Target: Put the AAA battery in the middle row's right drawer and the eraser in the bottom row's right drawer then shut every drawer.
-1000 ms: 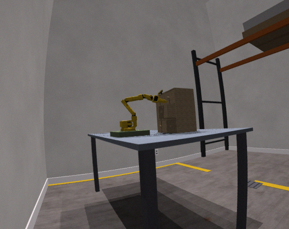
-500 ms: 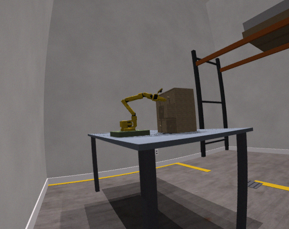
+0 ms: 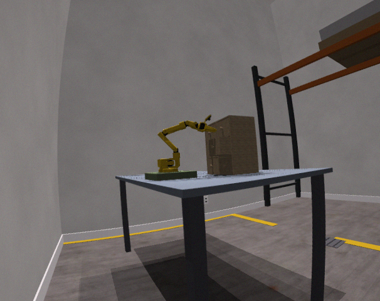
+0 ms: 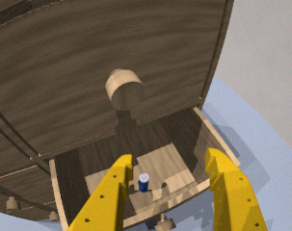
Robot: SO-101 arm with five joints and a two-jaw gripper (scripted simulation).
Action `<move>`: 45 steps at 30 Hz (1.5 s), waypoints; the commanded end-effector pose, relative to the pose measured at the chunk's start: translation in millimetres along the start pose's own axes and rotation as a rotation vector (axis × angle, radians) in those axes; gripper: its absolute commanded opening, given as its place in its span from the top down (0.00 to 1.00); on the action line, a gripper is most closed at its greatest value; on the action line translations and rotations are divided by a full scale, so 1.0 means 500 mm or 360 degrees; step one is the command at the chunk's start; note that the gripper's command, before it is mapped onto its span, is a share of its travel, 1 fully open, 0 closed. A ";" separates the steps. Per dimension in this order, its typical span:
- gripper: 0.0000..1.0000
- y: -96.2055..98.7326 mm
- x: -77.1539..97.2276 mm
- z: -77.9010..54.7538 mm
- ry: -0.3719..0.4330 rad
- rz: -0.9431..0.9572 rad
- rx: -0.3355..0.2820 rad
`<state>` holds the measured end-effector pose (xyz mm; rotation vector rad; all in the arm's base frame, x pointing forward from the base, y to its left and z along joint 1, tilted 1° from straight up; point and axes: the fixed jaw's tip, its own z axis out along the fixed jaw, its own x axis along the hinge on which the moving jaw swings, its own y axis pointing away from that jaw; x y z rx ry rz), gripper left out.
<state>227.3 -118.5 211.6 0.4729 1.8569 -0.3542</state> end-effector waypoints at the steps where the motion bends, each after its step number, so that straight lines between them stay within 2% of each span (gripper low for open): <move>1: 0.77 0.001 0.011 -0.021 0.0028 -0.0010 -0.0004; 17: 0.77 0.001 0.029 -0.089 0.0028 -0.0012 -0.0004; 25: 0.77 0.001 0.029 -0.089 0.0028 -0.0012 -0.0004; 32: 0.78 -0.039 0.070 -0.129 0.0028 0.0072 0.0161; 39: 0.78 -0.070 0.117 -0.159 0.0025 0.0155 0.0326; 45: 0.78 -0.071 0.118 -0.159 0.0025 0.0158 0.0331</move>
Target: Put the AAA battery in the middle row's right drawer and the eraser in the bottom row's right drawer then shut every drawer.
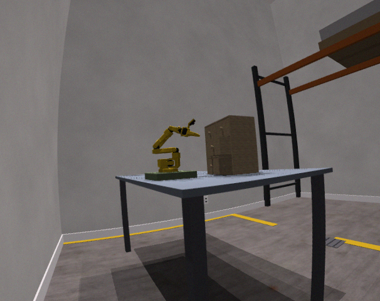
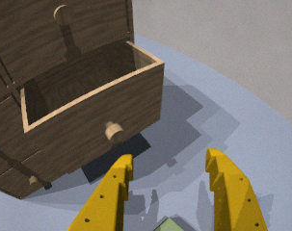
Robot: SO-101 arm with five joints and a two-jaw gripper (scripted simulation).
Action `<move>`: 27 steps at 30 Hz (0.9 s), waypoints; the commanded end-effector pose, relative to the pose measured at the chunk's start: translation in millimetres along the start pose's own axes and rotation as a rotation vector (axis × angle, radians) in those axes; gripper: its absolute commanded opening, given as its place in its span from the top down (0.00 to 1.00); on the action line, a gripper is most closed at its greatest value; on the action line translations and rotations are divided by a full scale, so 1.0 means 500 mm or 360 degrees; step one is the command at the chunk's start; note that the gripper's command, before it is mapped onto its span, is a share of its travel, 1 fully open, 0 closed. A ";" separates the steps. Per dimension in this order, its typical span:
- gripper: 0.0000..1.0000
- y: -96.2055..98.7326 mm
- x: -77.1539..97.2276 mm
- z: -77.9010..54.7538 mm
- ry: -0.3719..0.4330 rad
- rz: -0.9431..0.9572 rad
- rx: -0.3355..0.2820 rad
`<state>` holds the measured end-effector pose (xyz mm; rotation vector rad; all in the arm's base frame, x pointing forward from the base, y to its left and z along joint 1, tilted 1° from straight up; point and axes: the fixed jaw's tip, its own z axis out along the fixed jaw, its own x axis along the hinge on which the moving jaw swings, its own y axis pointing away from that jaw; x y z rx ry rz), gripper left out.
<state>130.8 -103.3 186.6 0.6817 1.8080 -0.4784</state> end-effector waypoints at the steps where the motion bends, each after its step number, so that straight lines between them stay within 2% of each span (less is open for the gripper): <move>1: 0.78 -0.005 0.010 -0.001 0.0021 0.0022 0.0024; 14: 0.79 -0.005 0.010 -0.001 0.0021 0.0022 0.0024; 22: 0.79 0.023 0.043 0.059 0.0023 -0.0025 -0.0092; 27: 0.79 0.039 0.066 0.084 0.0023 -0.0048 -0.0150</move>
